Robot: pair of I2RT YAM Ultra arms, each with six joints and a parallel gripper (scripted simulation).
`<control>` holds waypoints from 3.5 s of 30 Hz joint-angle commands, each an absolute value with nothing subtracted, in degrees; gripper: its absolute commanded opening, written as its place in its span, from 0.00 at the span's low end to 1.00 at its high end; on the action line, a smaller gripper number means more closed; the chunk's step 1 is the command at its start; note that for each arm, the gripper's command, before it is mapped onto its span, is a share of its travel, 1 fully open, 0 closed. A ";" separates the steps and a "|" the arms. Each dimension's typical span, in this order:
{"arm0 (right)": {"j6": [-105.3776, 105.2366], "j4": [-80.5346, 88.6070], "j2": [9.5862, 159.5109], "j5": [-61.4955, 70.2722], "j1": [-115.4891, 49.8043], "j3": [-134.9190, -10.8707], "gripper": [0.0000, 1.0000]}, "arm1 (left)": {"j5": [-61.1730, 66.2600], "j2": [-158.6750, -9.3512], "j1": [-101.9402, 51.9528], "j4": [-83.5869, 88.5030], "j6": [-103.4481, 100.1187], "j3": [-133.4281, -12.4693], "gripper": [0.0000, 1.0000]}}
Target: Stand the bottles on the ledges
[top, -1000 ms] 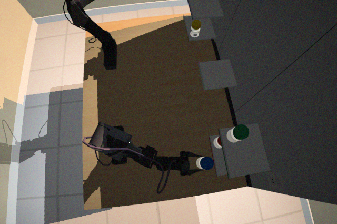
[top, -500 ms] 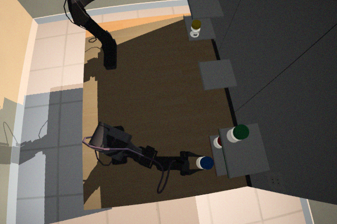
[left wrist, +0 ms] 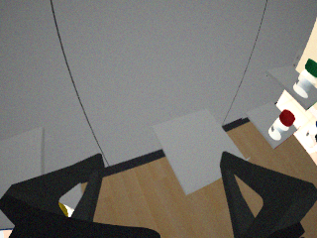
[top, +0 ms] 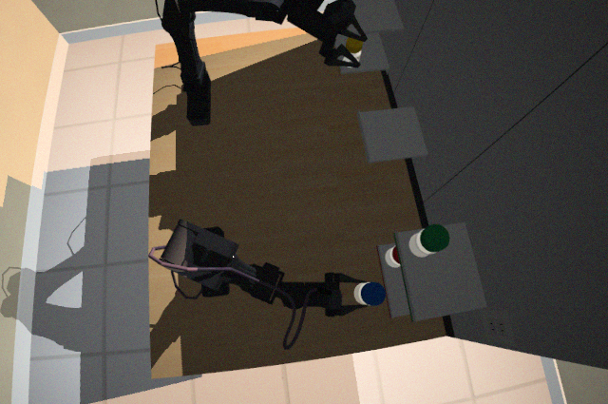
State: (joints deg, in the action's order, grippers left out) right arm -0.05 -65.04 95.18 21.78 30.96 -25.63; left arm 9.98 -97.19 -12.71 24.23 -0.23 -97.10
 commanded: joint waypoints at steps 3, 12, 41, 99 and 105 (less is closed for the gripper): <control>0.03 -67.42 92.67 21.98 31.35 -25.85 0.49 | 6.51 -104.67 -23.96 23.51 -1.62 -105.80 1.00; 0.03 -67.42 92.67 21.98 31.35 -25.85 0.49 | 3.11 -119.41 -44.49 22.81 -2.42 -116.98 1.00; 0.03 -67.42 92.67 21.98 31.35 -25.85 0.49 | 2.63 -128.76 -52.26 25.26 -2.25 -127.91 1.00; -7.29 -45.16 87.00 24.46 39.90 -37.33 0.49 | 3.61 -60.39 -32.24 54.38 -1.60 -87.23 1.00; -9.30 -33.51 85.10 25.85 43.89 -46.85 0.49 | 3.57 -60.36 -32.27 54.37 -1.61 -87.27 1.00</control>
State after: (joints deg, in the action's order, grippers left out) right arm -7.01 -40.10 88.77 24.18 41.67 -40.77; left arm 3.16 -61.49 -32.71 53.67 -2.04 -87.70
